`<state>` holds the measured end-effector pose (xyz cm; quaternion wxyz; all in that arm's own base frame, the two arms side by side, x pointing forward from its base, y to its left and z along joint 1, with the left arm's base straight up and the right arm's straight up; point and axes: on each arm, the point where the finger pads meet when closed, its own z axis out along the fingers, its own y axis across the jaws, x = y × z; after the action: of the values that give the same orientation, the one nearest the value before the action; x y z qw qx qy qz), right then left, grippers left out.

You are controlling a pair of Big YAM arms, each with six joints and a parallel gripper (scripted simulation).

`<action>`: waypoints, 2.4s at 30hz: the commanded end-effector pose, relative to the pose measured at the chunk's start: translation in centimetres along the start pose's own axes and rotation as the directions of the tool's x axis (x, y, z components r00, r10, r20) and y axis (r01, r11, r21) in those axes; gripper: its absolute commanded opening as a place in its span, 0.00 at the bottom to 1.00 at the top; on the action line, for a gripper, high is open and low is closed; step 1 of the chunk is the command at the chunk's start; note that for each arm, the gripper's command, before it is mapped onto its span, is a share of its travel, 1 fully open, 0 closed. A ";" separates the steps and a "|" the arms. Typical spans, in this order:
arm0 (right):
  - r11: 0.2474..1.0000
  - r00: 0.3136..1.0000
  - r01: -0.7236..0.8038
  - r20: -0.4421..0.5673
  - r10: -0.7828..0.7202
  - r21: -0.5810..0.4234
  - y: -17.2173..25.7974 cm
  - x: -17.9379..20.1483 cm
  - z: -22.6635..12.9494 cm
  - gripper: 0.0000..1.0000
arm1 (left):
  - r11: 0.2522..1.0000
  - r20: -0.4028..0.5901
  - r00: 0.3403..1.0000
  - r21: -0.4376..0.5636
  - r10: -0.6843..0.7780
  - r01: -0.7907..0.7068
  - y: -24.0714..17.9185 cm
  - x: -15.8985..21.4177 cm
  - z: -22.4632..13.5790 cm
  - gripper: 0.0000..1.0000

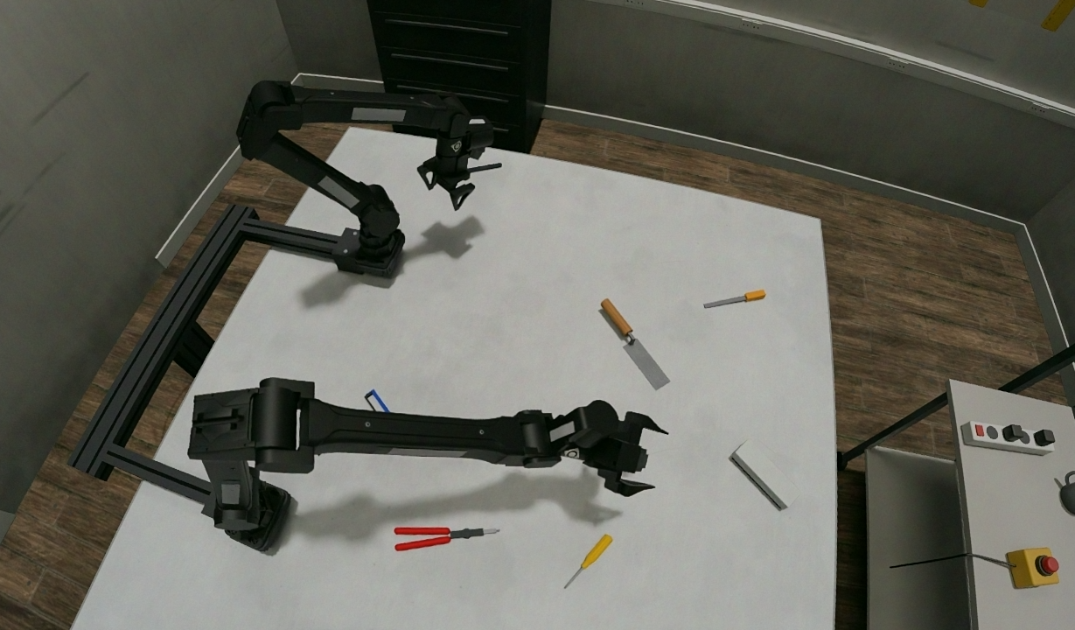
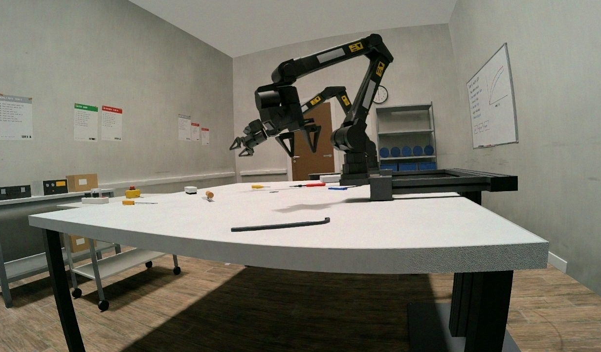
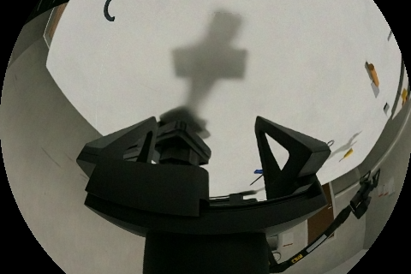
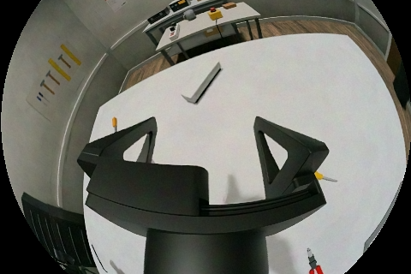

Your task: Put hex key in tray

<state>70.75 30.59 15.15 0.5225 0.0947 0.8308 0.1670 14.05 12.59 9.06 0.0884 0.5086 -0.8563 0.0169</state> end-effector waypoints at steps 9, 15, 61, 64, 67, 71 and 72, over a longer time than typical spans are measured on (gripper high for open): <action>1.000 1.000 -0.006 0.029 0.007 -0.017 1.0 -1.7 -0.5 1.00 | 1.000 0.015 1.000 0.005 -0.003 0.003 -0.1 -0.4 -0.3 1.00; 1.000 1.000 -0.006 0.029 0.007 -0.017 1.0 -1.7 -0.5 1.00 | 1.000 0.015 1.000 0.005 -0.003 0.003 -0.1 -0.4 -0.3 1.00; 0.725 0.791 0.460 -0.135 -0.597 -0.513 7.7 2.9 -50.8 1.00 | -0.239 -0.020 -0.239 -0.168 0.971 -0.956 -27.9 11.9 4.5 0.29; 0.681 0.759 0.481 -0.126 -0.638 -0.553 5.9 4.1 -53.8 1.00 | -0.375 -0.038 -0.374 -0.170 0.927 -0.911 -29.3 14.7 5.5 0.29; 0.650 0.738 0.493 -0.118 -0.665 -0.578 4.5 5.0 -55.5 1.00 | -0.461 -0.050 -0.459 -0.170 0.887 -0.871 -30.1 16.6 6.2 0.29; 0.596 0.699 0.513 -0.102 -0.707 -0.618 2.1 6.6 -58.2 1.00 | -0.596 -0.071 -0.593 -0.167 0.802 -0.786 -31.1 20.0 7.5 0.29; 0.577 0.687 0.518 -0.095 -0.721 -0.632 1.3 7.1 -59.0 1.00 | -0.637 -0.078 -0.634 -0.165 0.770 -0.753 -31.4 21.2 8.0 0.29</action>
<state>19.88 26.84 34.52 0.4113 -0.3374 0.8169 0.2227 28.53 -15.56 3.03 0.0400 -0.4518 -0.8912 -0.0017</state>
